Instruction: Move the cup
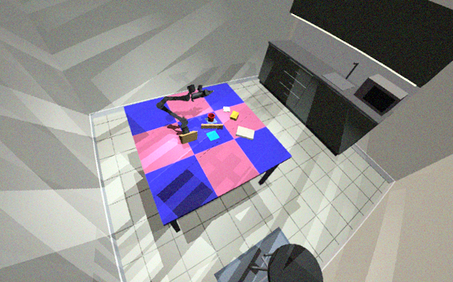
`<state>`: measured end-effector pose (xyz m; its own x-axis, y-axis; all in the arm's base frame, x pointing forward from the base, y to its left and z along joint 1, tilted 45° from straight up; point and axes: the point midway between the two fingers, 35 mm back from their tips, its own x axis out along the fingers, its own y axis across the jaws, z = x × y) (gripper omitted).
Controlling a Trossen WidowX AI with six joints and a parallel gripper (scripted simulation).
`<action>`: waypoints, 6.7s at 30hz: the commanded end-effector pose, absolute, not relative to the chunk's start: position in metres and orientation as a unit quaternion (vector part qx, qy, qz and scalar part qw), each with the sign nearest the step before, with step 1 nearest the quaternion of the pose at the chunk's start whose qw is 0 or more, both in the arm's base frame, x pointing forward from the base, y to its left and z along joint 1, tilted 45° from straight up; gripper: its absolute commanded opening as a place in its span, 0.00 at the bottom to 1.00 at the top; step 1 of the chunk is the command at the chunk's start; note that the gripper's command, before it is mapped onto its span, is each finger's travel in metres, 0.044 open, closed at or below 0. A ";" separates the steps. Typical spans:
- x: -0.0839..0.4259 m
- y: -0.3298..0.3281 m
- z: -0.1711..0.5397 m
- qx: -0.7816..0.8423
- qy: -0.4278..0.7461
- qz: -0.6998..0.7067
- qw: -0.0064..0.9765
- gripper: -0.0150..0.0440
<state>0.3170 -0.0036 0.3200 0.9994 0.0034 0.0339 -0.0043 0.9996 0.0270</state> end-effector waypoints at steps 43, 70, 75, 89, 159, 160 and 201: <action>0.288 0.059 0.121 0.501 0.739 -0.045 0.448 0.50; 0.284 0.091 0.090 0.501 0.739 -0.044 0.448 0.50; 0.282 0.096 0.085 0.501 0.739 -0.043 0.447 0.50; 0.282 0.095 0.084 0.498 0.741 -0.044 0.447 0.27; 0.280 0.012 0.107 0.500 0.739 -0.046 0.448 0.25; 0.279 0.010 0.106 0.500 0.739 -0.046 0.448 0.25; 0.252 -0.076 0.032 0.499 0.739 -0.048 0.449 0.25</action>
